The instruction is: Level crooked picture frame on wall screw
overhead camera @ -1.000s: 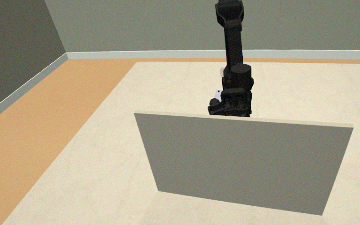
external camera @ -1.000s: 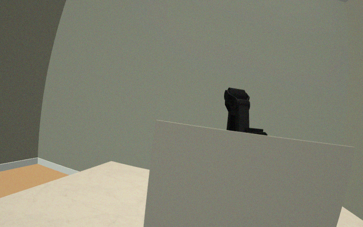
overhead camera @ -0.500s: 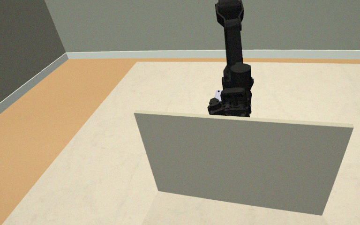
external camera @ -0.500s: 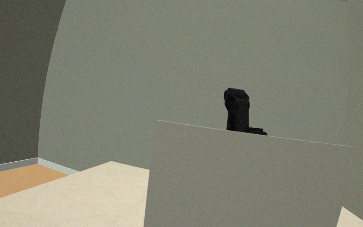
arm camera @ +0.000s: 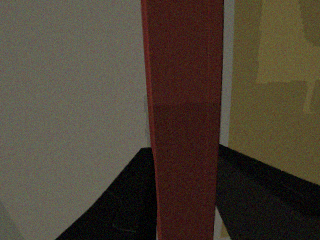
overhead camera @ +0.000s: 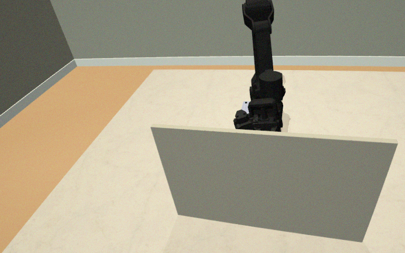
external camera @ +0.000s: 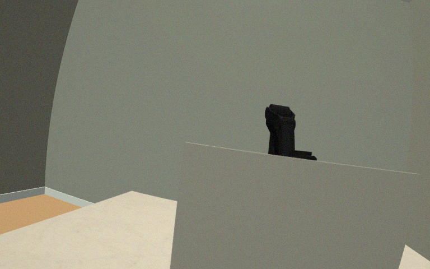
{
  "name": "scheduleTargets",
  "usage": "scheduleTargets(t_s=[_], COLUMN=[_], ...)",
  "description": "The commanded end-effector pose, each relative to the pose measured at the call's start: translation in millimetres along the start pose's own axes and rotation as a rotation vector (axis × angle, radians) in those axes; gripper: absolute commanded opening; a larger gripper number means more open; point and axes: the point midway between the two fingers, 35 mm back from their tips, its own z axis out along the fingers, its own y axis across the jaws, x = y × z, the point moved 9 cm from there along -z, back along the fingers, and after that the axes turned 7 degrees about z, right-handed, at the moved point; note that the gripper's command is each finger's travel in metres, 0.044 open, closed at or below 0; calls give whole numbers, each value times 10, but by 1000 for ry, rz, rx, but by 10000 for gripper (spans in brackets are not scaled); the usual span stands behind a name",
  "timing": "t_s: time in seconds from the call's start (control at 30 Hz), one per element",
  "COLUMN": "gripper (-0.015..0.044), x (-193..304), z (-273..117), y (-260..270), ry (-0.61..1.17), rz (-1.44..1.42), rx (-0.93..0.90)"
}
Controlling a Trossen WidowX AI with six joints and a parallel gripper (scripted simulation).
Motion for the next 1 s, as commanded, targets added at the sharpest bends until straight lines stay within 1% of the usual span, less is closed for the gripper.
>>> scheduleTargets(t_s=[0.0,0.97], gripper=[0,0], x=[4,8], z=[2,2], y=[25,60], ry=[0,0], rz=[6,6], rx=[-9,-9])
